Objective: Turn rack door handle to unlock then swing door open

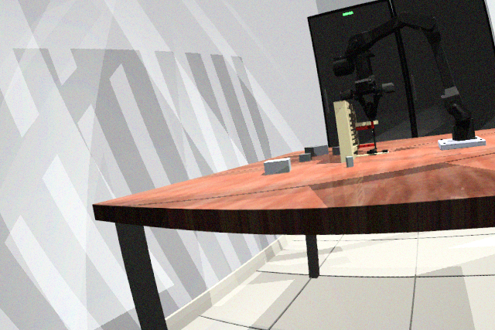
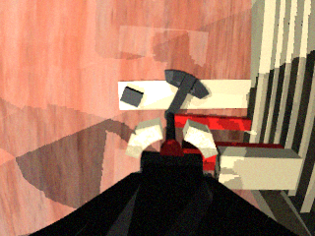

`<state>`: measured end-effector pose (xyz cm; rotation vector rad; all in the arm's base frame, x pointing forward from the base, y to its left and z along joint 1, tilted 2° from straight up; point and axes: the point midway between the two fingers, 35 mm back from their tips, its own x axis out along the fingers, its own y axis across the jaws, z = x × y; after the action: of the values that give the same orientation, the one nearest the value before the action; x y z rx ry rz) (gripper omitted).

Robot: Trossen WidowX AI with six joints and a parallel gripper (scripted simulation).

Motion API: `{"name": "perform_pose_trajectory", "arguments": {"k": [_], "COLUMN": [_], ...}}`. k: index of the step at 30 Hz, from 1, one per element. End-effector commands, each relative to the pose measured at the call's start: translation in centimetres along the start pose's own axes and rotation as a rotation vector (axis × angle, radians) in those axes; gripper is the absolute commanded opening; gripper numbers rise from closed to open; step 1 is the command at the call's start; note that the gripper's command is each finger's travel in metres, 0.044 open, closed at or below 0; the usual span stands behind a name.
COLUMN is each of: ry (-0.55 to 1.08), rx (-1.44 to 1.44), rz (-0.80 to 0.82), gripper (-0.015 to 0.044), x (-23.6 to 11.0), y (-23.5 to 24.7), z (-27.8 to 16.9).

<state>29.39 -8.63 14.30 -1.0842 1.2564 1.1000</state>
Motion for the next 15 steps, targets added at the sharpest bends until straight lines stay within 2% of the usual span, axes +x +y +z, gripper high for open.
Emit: {"name": "perform_pose_trajectory", "arguments": {"k": [1,15], "ry": [0.0,-0.002], "rx": [0.097,0.364], "rz": [-0.008,-0.007], "gripper": [0.0012,0.0012], "x": [-0.2,-0.2], "y": [0.5,2.5], "z": [0.3,1.5]}}
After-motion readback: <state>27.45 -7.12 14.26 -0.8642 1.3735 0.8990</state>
